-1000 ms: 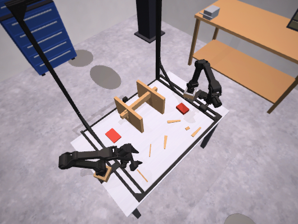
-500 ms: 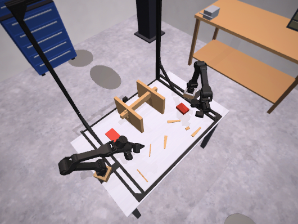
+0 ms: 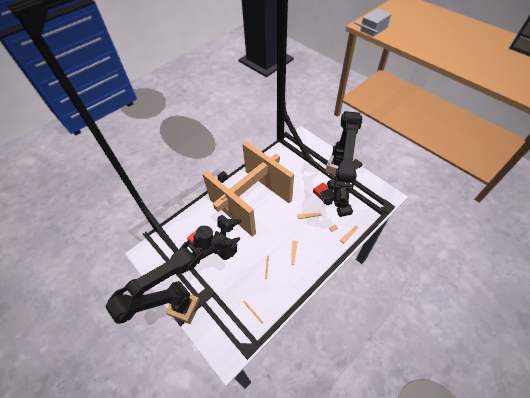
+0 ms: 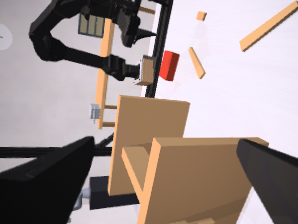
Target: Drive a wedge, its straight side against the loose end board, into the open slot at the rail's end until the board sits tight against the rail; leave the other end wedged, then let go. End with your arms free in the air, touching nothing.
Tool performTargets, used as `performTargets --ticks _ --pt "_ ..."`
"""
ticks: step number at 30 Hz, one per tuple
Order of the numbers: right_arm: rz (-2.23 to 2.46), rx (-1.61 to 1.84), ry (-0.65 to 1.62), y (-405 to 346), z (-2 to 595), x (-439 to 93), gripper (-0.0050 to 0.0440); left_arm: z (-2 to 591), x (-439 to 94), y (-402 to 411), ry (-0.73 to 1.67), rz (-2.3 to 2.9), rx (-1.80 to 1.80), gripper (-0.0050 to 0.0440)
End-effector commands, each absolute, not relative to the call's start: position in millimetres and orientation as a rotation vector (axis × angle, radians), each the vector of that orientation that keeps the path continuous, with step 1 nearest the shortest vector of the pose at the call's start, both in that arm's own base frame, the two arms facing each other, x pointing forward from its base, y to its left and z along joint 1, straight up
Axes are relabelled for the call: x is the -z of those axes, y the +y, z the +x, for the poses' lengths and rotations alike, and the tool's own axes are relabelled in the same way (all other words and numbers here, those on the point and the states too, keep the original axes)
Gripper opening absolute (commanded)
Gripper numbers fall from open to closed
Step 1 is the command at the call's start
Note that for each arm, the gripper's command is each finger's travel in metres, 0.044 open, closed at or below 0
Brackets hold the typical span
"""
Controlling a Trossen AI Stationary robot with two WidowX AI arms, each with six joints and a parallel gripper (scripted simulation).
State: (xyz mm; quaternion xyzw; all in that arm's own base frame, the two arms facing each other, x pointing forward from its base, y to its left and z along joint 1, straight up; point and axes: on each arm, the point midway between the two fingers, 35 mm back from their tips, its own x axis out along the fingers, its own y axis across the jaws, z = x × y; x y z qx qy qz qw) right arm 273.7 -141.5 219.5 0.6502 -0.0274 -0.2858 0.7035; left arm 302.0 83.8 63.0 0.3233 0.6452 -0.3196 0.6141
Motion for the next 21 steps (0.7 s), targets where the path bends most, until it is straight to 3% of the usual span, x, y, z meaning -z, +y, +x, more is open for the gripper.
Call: performTargets --ticks 1,11,21 --pt "1.216 0.506 -0.010 -121 288 -242 0.0440 308 -49 64 1.518 0.639 0.633 0.0440" --pt "0.637 0.234 0.041 -64 310 -281 0.0440 317 -22 15 1.559 0.372 0.359 0.0440" --pt "0.015 0.005 -0.046 -2 316 -322 0.0440 316 6 -37 1.569 0.086 0.086 0.0440"
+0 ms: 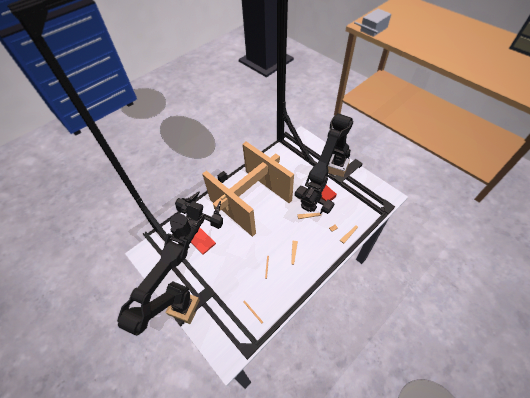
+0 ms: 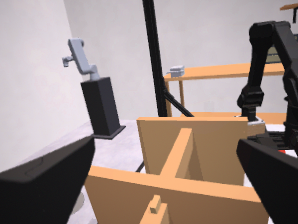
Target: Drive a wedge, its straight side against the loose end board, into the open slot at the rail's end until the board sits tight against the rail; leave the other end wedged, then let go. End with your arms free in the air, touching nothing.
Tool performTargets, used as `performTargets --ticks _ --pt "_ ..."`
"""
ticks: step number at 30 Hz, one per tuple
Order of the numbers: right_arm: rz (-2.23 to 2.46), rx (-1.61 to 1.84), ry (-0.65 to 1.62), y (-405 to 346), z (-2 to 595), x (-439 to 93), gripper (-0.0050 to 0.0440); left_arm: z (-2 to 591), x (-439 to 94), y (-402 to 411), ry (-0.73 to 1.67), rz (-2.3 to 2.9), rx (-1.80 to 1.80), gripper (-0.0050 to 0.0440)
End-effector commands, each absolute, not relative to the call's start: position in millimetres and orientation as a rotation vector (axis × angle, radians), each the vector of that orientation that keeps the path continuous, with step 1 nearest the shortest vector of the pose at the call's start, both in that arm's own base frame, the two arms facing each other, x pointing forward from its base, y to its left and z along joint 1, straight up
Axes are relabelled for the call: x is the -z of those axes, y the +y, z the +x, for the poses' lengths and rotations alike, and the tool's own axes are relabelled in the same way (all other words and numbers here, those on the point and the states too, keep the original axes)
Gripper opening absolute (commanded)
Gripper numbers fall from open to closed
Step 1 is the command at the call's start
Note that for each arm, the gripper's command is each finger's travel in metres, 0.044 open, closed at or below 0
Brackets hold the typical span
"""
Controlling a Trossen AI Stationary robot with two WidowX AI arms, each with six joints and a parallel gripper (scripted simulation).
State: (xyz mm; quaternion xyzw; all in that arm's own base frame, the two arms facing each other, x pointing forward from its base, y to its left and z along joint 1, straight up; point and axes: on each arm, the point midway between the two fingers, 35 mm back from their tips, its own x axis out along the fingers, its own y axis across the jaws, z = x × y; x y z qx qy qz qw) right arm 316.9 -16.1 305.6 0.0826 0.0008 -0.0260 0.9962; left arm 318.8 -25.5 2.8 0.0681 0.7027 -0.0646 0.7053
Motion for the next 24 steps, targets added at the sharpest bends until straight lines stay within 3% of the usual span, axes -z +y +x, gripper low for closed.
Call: performTargets --ticks 1,24 --pt "0.015 0.005 -0.046 -1.6 315.8 -321.8 0.0440 315.8 5.8 -37.0 1.569 0.086 0.086 0.0440" --pt "0.000 0.000 -0.050 0.0 315.7 -322.9 0.0440 315.7 6.5 -38.4 1.569 0.079 0.079 0.0440"
